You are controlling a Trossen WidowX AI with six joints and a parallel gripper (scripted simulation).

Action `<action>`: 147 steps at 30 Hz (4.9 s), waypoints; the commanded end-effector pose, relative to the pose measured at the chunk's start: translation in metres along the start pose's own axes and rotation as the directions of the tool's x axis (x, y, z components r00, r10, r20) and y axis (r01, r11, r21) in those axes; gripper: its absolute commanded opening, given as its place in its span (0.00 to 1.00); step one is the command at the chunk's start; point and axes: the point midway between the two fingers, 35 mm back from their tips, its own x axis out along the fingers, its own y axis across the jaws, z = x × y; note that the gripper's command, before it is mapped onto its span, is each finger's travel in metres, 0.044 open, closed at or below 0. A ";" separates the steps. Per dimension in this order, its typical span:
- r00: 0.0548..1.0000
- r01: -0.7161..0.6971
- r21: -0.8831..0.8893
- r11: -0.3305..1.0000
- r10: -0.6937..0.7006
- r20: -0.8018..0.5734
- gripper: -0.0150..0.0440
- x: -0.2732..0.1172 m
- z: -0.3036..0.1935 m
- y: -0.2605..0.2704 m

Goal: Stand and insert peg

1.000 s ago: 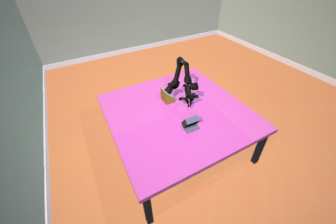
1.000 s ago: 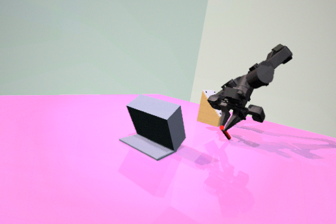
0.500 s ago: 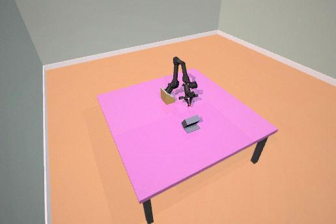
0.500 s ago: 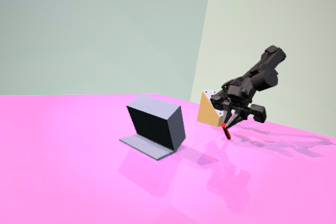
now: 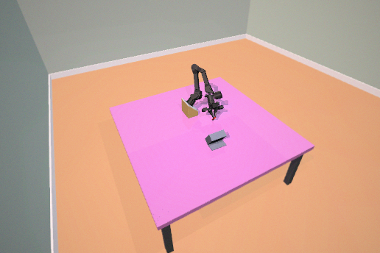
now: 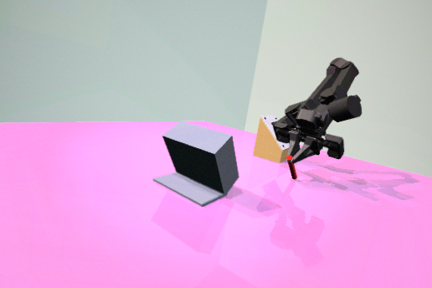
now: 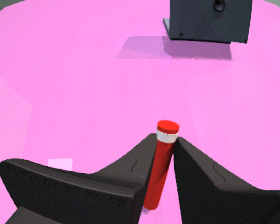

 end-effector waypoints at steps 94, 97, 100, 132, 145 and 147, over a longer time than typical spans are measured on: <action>0.849 0.009 0.003 1.000 -0.009 0.529 0.34 -0.030 -0.037 -0.005; 0.848 0.008 0.003 1.000 -0.009 0.530 0.44 -0.030 -0.036 -0.005; 0.848 0.008 0.003 1.000 -0.009 0.530 0.47 -0.030 -0.036 -0.005; 0.848 0.008 0.003 1.000 -0.009 0.530 0.47 -0.030 -0.036 -0.005; 0.848 0.008 0.003 1.000 -0.009 0.530 0.47 -0.030 -0.036 -0.005; 0.848 0.008 0.003 1.000 -0.009 0.530 0.47 -0.030 -0.036 -0.005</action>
